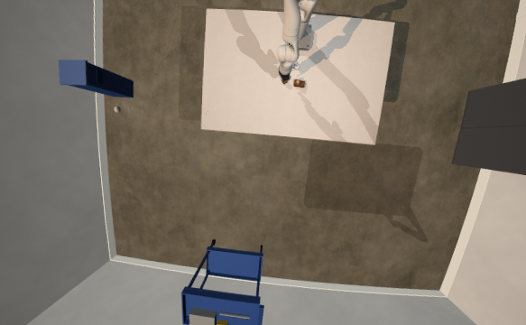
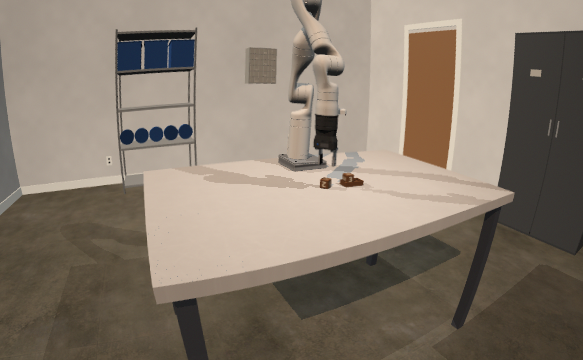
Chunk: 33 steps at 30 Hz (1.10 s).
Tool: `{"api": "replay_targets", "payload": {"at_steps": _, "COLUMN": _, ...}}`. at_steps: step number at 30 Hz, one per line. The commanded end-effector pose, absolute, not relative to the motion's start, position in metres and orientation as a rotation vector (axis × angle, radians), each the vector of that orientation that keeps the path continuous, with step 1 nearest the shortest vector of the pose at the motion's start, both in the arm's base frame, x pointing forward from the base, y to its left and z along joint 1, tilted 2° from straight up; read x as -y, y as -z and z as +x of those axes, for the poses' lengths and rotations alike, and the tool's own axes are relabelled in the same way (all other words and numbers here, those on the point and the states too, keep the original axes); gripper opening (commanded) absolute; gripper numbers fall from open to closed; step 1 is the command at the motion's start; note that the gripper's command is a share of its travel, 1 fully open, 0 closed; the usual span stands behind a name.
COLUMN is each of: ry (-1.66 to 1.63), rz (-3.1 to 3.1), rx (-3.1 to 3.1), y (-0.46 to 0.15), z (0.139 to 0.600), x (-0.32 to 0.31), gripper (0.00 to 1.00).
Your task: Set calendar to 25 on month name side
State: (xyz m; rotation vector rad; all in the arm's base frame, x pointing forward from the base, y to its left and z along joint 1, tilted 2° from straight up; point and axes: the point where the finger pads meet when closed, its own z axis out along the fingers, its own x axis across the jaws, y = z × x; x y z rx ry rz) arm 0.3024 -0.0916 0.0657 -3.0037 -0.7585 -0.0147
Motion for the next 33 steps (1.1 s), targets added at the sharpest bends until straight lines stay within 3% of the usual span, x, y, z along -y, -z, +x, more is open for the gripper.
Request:
{"api": "replay_targets", "payload": {"at_steps": 1, "ry": 0.048, "rz": -3.027, "rx": 0.748, "y": -0.0788, "z": 0.3087, "x": 0.0987, "gripper": 0.90}}
{"api": "replay_targets", "payload": {"at_steps": 9, "ry": 0.048, "rz": -3.027, "rx": 0.748, "y": -0.0861, "z": 0.3085, "x": 0.0990, "gripper": 0.90}}
{"api": "replay_targets", "payload": {"at_steps": 10, "ry": 0.048, "rz": -3.027, "rx": 0.748, "y": -0.0861, "z": 0.3085, "x": 0.0990, "gripper": 1.00}}
{"api": "replay_targets", "payload": {"at_steps": 33, "ry": 0.048, "rz": -3.028, "rx": 0.743, "y": -0.0861, "z": 0.3085, "x": 0.0989, "gripper": 1.00}}
